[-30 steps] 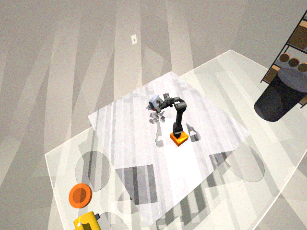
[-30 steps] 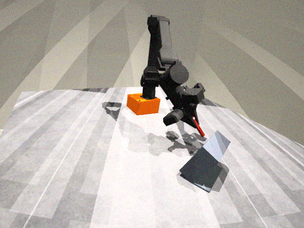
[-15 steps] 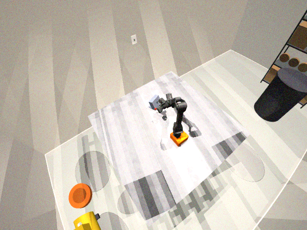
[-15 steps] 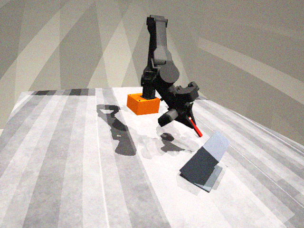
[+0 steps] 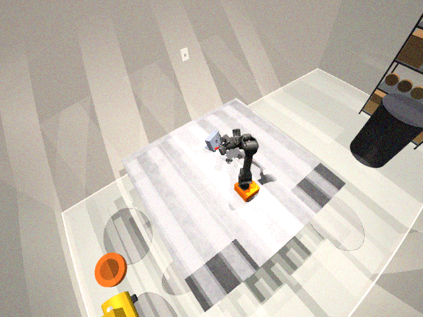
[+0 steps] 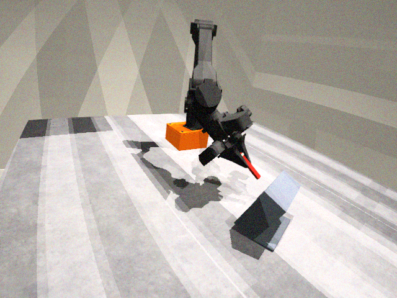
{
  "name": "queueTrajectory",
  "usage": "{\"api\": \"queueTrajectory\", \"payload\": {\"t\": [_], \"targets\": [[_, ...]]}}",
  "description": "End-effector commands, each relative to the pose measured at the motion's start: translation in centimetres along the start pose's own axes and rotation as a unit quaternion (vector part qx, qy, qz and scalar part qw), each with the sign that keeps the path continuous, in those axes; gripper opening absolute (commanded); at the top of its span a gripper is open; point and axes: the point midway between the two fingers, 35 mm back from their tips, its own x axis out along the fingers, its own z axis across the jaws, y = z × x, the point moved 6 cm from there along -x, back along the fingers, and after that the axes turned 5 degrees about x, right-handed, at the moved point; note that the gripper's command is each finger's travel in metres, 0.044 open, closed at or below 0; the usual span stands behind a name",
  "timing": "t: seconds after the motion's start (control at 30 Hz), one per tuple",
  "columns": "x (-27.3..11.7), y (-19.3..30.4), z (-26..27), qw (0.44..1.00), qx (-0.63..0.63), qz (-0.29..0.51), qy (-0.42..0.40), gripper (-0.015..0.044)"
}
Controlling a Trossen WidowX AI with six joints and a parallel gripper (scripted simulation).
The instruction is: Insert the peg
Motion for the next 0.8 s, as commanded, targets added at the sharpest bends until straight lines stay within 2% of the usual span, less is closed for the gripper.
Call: {"api": "queueTrajectory", "payload": {"t": [0.0,0.77], "targets": [[-0.3,0.3,-0.3,1.0,-0.007,-0.012,0.0,0.0],[-2.3,1.2,-2.3,0.997,-0.04,-0.068,0.018,0.0]]}}
